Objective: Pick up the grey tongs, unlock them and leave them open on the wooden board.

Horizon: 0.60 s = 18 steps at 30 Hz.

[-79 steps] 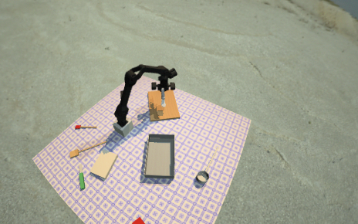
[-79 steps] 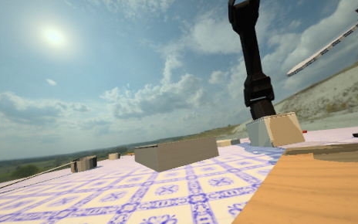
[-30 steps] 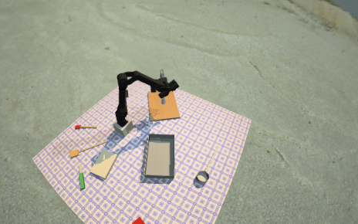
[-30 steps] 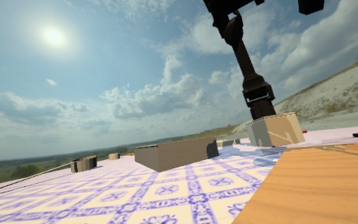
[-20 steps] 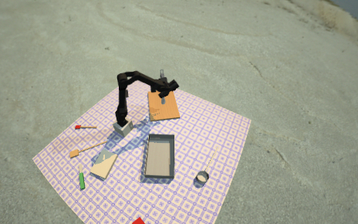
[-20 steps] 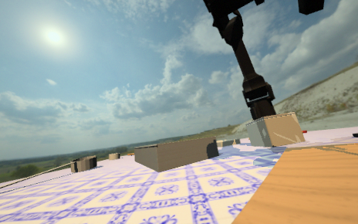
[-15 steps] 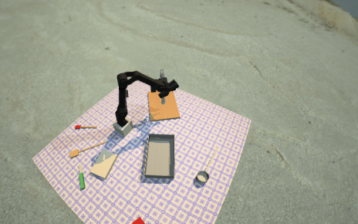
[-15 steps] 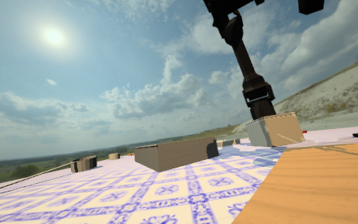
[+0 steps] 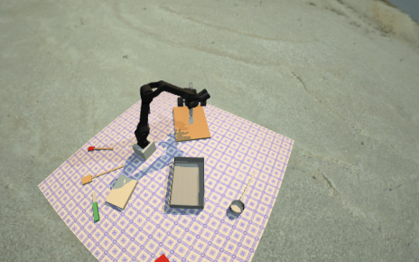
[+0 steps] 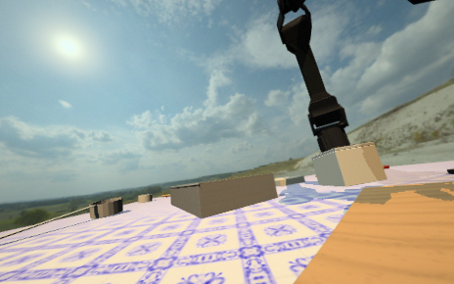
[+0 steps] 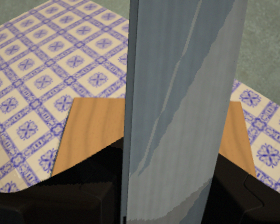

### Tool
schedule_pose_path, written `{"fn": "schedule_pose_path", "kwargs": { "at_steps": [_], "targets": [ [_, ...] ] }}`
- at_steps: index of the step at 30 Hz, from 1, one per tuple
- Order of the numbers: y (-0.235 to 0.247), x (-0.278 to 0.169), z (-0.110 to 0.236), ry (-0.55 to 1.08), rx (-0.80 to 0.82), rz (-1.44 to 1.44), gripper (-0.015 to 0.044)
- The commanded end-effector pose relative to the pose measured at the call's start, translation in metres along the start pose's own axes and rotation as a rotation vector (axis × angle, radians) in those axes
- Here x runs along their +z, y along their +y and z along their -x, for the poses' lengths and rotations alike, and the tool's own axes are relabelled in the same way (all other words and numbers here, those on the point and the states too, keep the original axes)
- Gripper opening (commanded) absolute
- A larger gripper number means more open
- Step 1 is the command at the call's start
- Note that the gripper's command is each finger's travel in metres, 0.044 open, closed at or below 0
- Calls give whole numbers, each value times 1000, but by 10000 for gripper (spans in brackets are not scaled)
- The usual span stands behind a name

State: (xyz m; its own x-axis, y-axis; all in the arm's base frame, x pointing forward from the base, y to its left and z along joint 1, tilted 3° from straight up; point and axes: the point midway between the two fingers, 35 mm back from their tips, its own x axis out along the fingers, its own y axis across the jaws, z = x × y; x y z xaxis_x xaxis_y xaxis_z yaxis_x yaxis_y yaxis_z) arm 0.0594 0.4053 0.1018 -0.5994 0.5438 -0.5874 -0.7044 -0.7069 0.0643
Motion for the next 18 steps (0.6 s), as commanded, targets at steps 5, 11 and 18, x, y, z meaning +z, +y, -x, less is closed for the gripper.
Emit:
{"fn": "schedule_pose_path", "kwargs": {
  "at_steps": [5,11,18],
  "targets": [
    [-4,-6,-17,204,-4,-33,-150],
    [-3,-12,-27,367,-6,-42,-150],
    [-1,-18,-34,553,-13,-34,-150]
  ]
}}
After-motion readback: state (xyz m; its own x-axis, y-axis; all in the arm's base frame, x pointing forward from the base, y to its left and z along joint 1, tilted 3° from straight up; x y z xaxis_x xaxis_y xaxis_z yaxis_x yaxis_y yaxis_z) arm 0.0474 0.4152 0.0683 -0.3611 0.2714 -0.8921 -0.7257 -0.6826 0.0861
